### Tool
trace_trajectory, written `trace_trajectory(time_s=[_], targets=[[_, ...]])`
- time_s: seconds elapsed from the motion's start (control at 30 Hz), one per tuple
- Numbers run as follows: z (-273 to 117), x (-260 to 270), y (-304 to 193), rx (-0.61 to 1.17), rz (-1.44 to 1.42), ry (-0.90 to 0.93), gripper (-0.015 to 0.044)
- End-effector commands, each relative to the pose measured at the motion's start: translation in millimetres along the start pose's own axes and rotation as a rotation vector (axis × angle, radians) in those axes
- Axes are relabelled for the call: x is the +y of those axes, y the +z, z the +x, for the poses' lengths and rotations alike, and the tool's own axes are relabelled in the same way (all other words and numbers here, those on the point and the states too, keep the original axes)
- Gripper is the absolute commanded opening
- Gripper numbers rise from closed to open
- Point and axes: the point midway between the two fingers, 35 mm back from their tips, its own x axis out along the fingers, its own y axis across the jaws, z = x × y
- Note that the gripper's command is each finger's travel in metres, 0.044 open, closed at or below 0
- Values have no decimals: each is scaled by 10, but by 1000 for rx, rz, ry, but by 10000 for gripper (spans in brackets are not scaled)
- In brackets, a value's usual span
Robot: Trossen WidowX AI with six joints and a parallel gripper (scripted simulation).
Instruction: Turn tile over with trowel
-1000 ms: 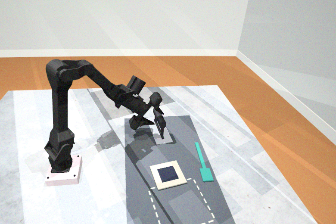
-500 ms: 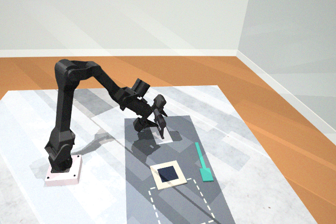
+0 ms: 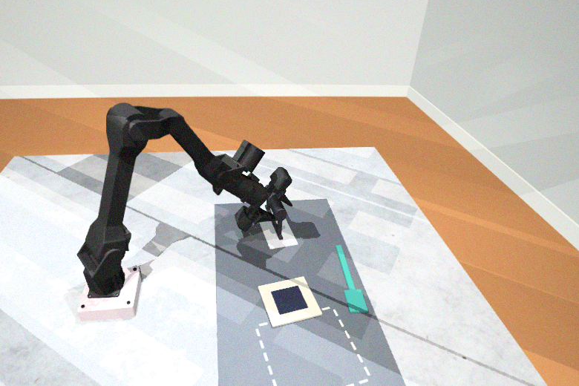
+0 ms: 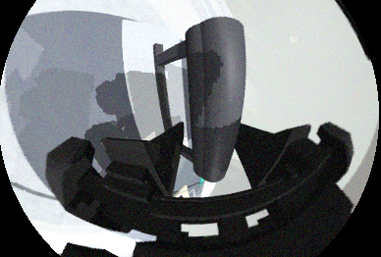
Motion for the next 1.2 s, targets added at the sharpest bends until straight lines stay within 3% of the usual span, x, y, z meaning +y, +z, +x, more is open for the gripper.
trace_trajectory(time_s=[0.0,0.03,0.73,1.17], targets=[[9,-14,10,-6,-2,-4,169],[9,-14,10,-6,-2,-4,143],[9,-14,10,-6,-2,-4,2],[-380,-474,3,-1,-1,-3,0]])
